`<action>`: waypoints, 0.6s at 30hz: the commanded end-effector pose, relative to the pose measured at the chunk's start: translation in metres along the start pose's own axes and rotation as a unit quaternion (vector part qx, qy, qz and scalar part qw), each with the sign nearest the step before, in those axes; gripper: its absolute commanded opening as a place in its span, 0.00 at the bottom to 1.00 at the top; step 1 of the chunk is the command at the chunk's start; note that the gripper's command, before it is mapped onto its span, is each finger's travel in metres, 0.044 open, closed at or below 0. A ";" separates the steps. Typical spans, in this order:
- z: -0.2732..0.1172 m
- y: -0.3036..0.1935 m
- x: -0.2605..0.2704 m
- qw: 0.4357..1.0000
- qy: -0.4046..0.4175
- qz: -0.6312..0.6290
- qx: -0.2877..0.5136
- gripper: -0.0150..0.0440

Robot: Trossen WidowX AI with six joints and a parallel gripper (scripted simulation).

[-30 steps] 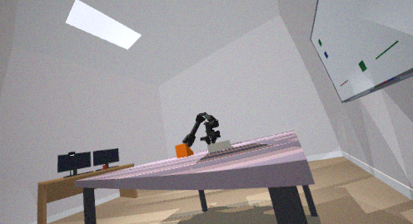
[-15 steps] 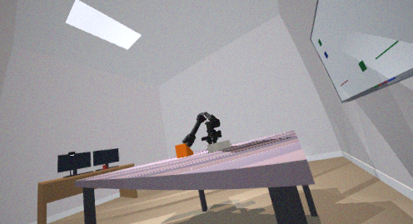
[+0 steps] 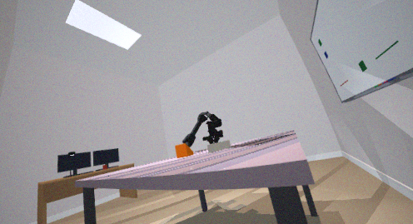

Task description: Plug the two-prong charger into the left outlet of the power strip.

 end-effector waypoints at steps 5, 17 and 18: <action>0.000 0.012 -0.001 1.000 -0.003 -0.004 -0.002 0.25; 0.000 0.012 -0.001 1.000 -0.003 -0.004 -0.002 0.25; 0.000 0.012 -0.001 1.000 -0.003 -0.004 -0.002 0.25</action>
Point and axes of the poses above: the point midway between the two fingers, 35 mm back from their tips, its own z axis out along the fingers, its own x axis across the jaws, y = z × x, the point moved 4 cm from there along -z, back along the fingers, and after that the axes turned 3 degrees about z, right-handed, at the moved point
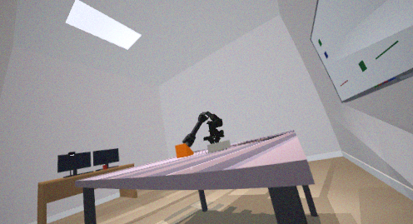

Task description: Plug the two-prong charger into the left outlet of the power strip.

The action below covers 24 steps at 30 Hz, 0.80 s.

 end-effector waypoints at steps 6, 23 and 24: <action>0.000 0.002 -0.001 1.000 -0.002 -0.003 -0.001 0.25; -0.001 0.006 -0.001 1.000 -0.002 -0.003 -0.001 0.25; -0.001 0.006 -0.001 1.000 -0.002 -0.003 -0.001 0.25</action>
Point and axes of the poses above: the point midway between the two fingers, 35 mm back from their tips, its own z axis out along the fingers, its own x axis across the jaws, y = z × x, the point moved 4 cm from there along -z, back along the fingers, and after that the axes turned 3 degrees about z, right-handed, at the moved point
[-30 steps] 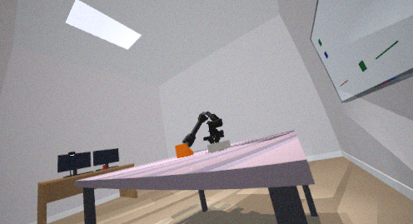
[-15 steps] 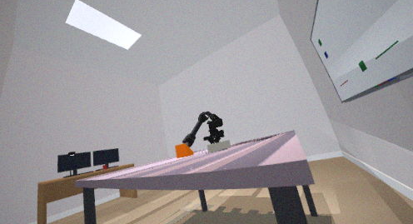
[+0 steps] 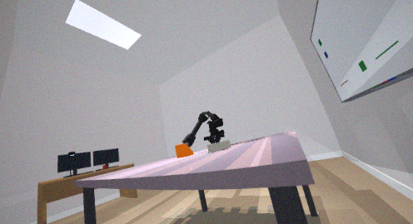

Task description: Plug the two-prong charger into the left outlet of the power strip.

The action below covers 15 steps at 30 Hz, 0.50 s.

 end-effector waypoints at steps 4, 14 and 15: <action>-0.001 0.002 0.000 1.000 -0.002 -0.002 0.000 0.25; -0.001 0.004 0.000 1.000 -0.002 -0.002 0.000 0.25; -0.001 0.004 0.000 1.000 -0.002 -0.002 0.000 0.25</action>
Point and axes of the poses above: the point midway between the two fingers, 35 mm back from their tips, its own z axis out along the fingers, its own x axis across the jaws, y = z × x, the point moved 4 cm from there along -z, back along the fingers, and after that the axes turned 3 degrees about z, right-handed, at the moved point
